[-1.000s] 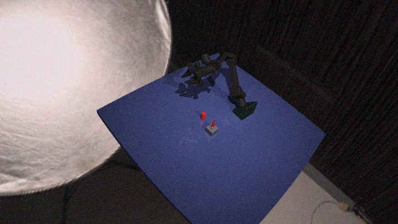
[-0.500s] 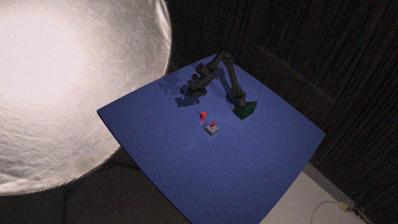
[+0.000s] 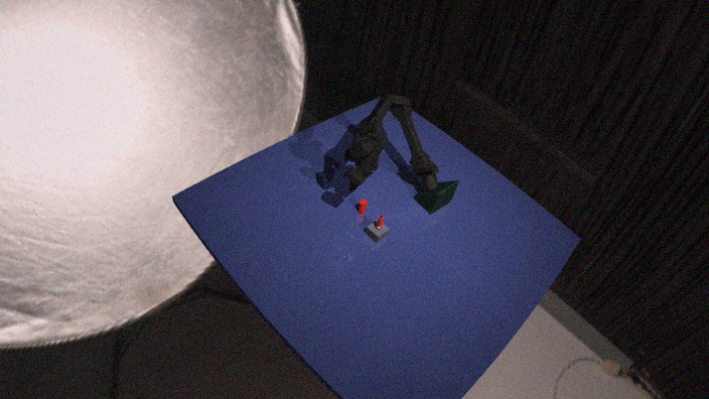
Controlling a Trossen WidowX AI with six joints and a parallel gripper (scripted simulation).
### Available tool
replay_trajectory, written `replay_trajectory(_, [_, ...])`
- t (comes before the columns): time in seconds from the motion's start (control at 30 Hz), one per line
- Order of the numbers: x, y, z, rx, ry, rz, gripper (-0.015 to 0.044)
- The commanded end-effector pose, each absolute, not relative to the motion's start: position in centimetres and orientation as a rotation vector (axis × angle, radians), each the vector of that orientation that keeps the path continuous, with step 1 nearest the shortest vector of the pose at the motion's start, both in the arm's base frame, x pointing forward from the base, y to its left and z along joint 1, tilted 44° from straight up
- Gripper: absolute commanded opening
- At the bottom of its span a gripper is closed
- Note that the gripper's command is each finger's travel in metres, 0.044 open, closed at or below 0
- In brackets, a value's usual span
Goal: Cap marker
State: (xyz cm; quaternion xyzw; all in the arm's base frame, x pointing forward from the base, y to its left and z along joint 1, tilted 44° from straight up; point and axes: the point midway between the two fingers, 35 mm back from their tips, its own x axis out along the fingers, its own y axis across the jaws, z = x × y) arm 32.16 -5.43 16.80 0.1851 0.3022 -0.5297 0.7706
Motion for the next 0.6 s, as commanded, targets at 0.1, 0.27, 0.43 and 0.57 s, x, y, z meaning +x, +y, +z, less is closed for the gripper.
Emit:
replay_trajectory(0.1, [27.9,-5.1,14.2,0.236,1.005,-1.32,0.0245])
replay_trajectory(0.27, [27.9,-5.1,14.2,0.236,1.005,-1.32,0.0245])
replay_trajectory(0.43, [27.9,-5.1,14.2,0.236,1.005,-1.32,0.0245])
replay_trajectory(0.57, [27.7,-7.0,12.3,0.236,1.004,-1.32,0.0245])
